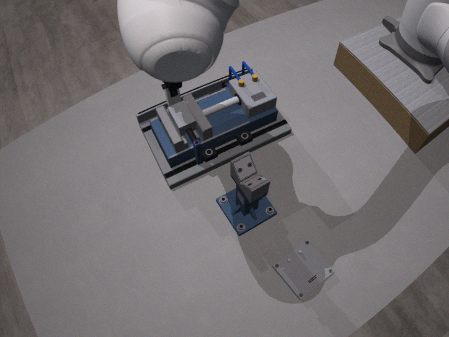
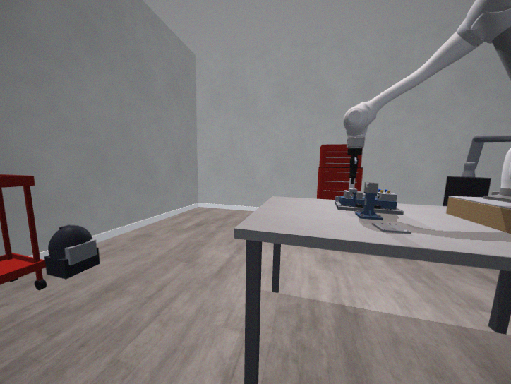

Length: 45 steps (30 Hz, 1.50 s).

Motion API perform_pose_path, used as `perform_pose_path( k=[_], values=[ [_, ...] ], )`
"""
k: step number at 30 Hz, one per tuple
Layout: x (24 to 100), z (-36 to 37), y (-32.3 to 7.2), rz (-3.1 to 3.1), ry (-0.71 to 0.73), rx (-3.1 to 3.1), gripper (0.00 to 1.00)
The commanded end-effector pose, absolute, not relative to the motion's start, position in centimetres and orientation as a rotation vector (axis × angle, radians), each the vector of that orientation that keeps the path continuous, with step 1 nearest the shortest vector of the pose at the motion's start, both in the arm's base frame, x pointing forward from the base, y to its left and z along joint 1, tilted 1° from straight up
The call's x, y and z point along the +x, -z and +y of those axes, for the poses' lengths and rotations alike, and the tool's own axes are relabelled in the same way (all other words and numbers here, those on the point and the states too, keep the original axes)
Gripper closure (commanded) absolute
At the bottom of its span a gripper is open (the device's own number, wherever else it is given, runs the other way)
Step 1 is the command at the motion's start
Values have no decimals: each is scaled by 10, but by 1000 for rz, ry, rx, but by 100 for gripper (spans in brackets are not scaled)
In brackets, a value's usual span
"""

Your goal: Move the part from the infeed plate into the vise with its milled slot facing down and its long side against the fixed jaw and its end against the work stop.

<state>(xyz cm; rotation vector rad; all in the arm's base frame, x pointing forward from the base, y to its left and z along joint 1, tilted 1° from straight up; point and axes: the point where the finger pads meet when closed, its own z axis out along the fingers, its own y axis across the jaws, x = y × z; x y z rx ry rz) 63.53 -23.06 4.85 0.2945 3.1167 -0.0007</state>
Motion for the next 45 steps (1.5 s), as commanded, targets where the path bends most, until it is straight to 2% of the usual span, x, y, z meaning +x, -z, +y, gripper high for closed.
perform_pose_path(
  k=[1,45],
  values=[
    [633,-227,-48,3117,-2,296,100],
    [627,-257,-48,3117,-2,296,100]
  ],
)
